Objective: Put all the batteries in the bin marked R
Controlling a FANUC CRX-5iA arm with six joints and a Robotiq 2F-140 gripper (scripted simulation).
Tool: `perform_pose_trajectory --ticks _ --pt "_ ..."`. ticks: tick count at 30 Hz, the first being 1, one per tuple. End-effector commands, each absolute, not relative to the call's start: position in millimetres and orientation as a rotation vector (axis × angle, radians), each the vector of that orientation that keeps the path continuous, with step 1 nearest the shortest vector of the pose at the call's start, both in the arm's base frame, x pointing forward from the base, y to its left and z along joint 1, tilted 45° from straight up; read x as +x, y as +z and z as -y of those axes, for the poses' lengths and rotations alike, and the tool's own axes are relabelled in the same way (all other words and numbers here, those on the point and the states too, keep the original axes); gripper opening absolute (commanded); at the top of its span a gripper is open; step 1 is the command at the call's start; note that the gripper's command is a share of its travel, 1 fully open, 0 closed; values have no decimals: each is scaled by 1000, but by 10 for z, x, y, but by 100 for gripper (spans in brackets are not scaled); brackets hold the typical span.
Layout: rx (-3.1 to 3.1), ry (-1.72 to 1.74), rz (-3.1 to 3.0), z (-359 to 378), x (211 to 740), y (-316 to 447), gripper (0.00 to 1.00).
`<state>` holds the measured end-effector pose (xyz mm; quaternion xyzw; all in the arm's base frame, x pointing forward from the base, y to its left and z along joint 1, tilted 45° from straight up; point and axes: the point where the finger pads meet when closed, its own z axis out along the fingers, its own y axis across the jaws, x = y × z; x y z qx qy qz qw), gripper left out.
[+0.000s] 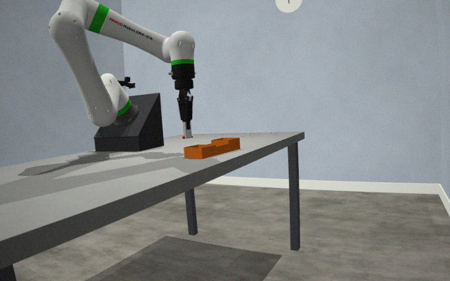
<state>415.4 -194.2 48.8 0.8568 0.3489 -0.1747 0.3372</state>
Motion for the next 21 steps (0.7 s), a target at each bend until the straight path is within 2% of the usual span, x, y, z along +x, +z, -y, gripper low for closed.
perform_pose_trajectory --ticks 1,8,14,21 --pt "2233 -455 -910 1940 4156 489 3" --pt "2233 -455 -910 1894 4160 535 3" --pt "2233 -455 -910 1946 4470 558 3" --pt "2127 -568 -1195 1995 4765 580 3"
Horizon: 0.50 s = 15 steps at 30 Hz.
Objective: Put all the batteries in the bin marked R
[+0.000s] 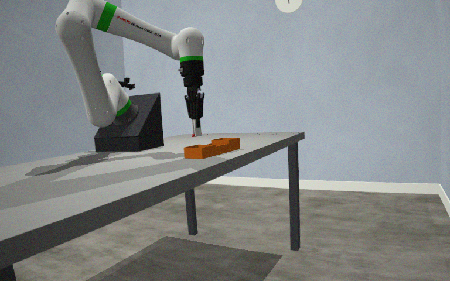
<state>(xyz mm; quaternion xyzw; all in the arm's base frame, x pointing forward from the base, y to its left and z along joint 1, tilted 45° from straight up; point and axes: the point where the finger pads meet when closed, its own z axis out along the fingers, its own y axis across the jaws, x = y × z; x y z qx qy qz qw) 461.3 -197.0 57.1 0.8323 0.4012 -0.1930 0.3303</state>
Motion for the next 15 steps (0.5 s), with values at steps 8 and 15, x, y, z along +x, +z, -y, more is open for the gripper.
perform_pose_trajectory --ticks 8,15 --pt "1996 -670 -1460 2073 5238 615 3" --pt "1989 -677 -1475 2087 5325 621 3"
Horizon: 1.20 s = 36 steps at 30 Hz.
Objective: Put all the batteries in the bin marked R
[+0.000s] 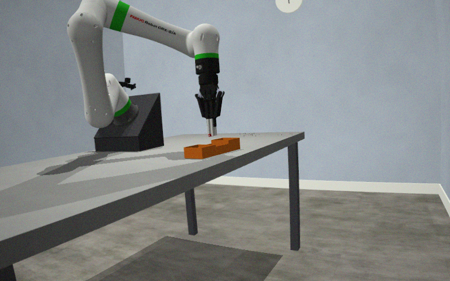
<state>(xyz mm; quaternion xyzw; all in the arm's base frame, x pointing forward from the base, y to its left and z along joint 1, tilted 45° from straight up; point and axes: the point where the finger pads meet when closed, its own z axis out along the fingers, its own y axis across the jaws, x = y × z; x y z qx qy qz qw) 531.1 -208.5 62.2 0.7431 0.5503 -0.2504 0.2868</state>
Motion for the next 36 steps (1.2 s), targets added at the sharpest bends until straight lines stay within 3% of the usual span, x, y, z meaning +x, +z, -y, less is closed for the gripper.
perform_pose_trajectory --ticks 1,36 --pt "1989 -677 -1475 2086 5319 620 3" --pt "1989 -677 -1475 2189 5251 503 3"
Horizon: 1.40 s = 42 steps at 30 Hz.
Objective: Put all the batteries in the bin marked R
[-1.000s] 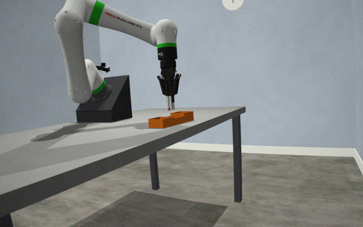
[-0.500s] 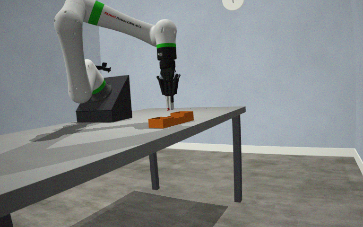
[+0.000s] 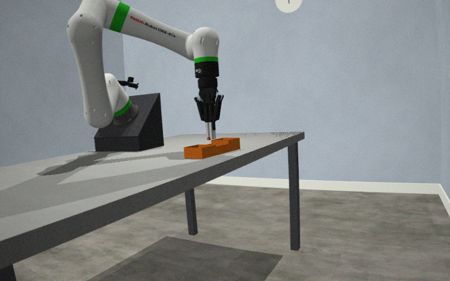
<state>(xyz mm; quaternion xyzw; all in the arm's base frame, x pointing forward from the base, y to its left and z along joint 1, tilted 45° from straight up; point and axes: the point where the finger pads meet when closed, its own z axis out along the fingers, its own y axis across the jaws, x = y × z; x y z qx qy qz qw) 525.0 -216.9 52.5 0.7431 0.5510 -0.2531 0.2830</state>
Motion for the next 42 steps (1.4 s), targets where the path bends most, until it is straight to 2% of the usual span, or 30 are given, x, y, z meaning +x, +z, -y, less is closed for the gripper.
perform_pose_trajectory --ticks 1,22,23,42 --pt "1989 -677 -1475 2203 5250 489 3" --pt "1989 -677 -1475 2323 5237 366 3" --pt "1989 -677 -1475 2323 5237 366 15" --pt "1989 -677 -1475 2305 5238 385 15"
